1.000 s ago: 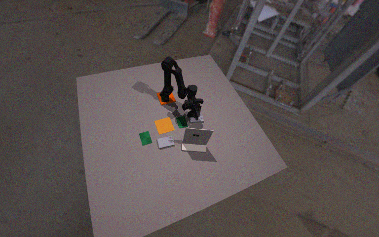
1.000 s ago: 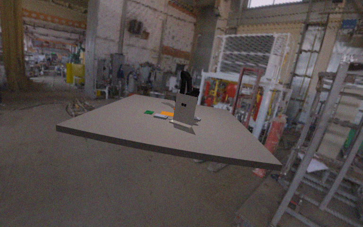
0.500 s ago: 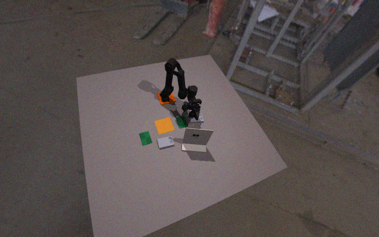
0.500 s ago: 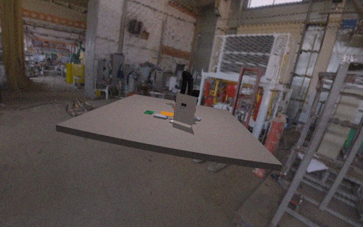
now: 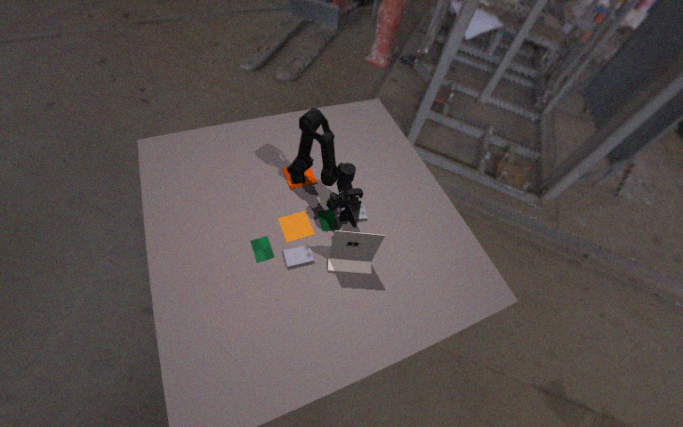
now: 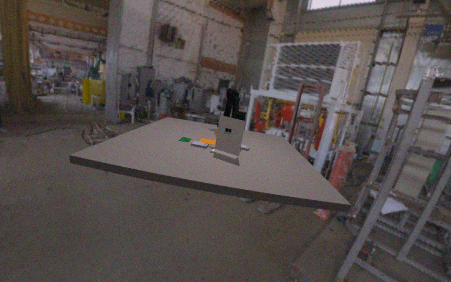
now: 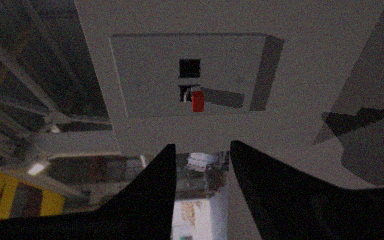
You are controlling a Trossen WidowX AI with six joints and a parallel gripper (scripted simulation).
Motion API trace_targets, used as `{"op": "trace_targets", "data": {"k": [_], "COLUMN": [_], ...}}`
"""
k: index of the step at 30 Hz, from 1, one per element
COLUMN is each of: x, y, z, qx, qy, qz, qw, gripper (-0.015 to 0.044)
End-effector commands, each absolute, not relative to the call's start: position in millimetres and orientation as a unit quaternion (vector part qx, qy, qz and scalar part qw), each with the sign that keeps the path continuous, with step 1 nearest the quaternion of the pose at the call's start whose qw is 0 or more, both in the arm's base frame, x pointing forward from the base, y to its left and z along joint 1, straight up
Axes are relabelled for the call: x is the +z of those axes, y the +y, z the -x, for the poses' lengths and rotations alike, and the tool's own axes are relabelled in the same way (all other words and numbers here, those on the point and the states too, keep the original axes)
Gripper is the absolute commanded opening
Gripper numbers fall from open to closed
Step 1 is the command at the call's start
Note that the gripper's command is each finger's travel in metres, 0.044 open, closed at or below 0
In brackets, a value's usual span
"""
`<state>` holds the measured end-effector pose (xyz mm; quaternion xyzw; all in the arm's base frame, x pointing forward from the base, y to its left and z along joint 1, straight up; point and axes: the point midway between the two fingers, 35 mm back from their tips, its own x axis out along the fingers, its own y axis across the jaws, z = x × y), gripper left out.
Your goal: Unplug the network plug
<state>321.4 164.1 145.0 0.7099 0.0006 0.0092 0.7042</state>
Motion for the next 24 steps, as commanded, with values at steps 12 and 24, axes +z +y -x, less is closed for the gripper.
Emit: {"op": "trace_targets", "data": {"k": [12,24], "x": [145,146], "y": [161,156], "z": [-345,-363], "qx": [0.011,0.011], "qy": [0.002,0.002], "qz": [-0.711,-0.711], "qw": [0.703,0.703], "gripper": [0.0156,0.0156]}}
